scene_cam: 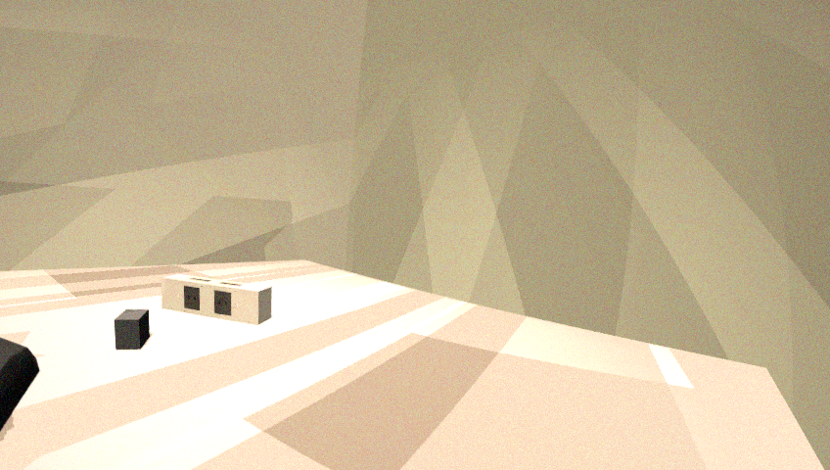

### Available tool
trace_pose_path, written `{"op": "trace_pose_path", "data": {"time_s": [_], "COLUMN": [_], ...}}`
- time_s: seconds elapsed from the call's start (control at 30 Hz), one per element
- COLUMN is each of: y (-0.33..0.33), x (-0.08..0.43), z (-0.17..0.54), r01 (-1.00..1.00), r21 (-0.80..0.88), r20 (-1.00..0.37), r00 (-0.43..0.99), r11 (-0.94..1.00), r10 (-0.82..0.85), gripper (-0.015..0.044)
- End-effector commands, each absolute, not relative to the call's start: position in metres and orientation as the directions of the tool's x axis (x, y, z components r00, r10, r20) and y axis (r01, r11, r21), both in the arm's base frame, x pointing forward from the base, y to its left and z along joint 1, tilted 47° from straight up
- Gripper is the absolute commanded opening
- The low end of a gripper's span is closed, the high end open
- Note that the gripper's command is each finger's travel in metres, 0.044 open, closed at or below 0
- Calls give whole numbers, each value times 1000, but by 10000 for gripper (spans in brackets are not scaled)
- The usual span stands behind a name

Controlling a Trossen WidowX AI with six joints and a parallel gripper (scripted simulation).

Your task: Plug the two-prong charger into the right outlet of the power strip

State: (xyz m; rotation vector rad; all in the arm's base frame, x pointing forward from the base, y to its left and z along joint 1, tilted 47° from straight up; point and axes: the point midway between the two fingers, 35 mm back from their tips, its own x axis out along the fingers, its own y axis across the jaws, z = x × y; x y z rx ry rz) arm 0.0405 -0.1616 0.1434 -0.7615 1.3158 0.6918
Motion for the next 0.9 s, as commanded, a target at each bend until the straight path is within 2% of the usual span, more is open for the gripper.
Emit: {"op": "trace_pose_path", "data": {"time_s": [0.0, 0.87], "y": [-162, -158], "x": [46, 82], "z": [137, 111], "r01": [-806, -783], "r21": [-54, 99], "r20": [-994, -994], "r00": [98, -57], "r11": [590, 614], "r10": [43, 88], "gripper": [440, 440]}}
